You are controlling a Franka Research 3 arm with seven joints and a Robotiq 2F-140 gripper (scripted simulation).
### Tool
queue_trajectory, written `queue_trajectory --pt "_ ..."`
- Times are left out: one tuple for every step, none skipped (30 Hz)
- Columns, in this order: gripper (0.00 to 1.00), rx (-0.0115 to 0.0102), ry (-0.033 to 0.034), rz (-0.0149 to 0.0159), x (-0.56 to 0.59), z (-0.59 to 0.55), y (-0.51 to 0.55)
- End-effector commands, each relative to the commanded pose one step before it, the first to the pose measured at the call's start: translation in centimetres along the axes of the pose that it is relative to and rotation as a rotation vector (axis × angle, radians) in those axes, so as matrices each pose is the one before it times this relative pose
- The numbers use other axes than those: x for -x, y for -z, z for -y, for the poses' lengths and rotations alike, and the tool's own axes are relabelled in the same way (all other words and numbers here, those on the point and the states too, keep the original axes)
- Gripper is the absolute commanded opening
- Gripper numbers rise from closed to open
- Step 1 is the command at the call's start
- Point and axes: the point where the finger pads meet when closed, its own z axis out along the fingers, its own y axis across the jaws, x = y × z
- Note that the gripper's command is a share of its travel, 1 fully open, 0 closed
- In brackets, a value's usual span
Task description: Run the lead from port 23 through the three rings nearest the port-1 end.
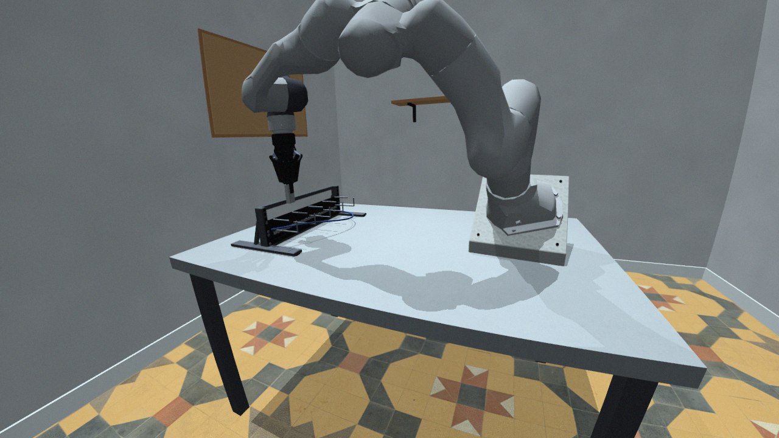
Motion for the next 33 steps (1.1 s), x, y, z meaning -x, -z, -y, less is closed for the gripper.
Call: queue_trajectory --pt "0.0 0.00013 -0.00288 -0.00219 -0.045 -0.023 0.266" --pt "0.0 0.0 0.0 0.0 0.0 0.0 0.0" --pt "0.0 0.0 0.0 0.0 0.0 0.0 0.0" --pt "0.0 0.0 0.0 0.0 0.0 0.0 0.0" --pt "0.0 0.0 0.0 0.0 0.0 0.0 0.0" --pt "0.0 0.0 0.0 0.0 0.0 0.0 0.0" --pt "0.0 0.0 0.0 0.0 0.0 0.0 0.0" --pt "0.0 0.0 0.0 0.0 0.0 0.0 0.0" --pt "0.0 0.0 0.0 0.0 0.0 0.0 0.0" --pt "0.0 0.0 0.0 0.0 0.0 0.0 0.0" --pt "0.0 0.0 0.0 0.0 0.0 0.0 0.0" --pt "0.0 0.0 0.0 0.0 0.0 0.0 0.0" --pt "0.0 0.0 0.0 0.0 0.0 0.0 0.0" --pt "0.0 0.0 0.0 0.0 0.0 0.0 0.0" --pt "0.0 -0.00005 0.00028 -0.00032 -0.277 -0.079 0.007" --pt "0.0 -0.00022 0.00156 -0.00167 -1.547 -0.467 0.035" --pt "0.0 -0.00023 0.00326 -0.00272 -3.112 -1.083 0.058" --pt "0.0 0.00005 0.00471 -0.00218 -2.173 -1.058 -0.054" --pt "0.0 0.00033 0.00547 -0.00014 -0.849 -0.776 -0.122" --pt "0.0 0.00031 0.00524 0.00196 -1.237 -0.983 -0.109" --pt "0.0 0.0001 0.00395 0.00262 -1.468 -1.073 -0.084" --pt "0.0 -0.00002 0.00199 0.00164 -1.616 -1.071 -0.041" --pt "0.0 -0.00001 0.00036 0.00032 -1.721 -1.023 0.006" --pt "0.0 0.0 0.0 0.0 0.0 0.0 0.0" --pt "0.0 0.0 0.0 0.0 0.0 0.0 0.0" --pt "0.2 0.0 0.0 0.0 -4.872 -2.631 0.156" --pt "0.2 0.0 0.0 0.0 -1.321 -0.668 0.051" --pt "0.2 0.0 0.0 0.0 -0.638 -0.321 0.022" --pt "0.2 0.0 0.0 0.0 0.0 0.0 0.0" --pt "0.2 0.0 0.0 0.0 0.0 0.0 0.0" --pt "0.2 0.0 0.0 0.0 0.0 0.0 0.0" --pt "0.2 0.0 0.0 0.0 0.0 0.0 0.0" --pt "0.2 0.0 0.0 0.0 0.0 0.0 0.0"
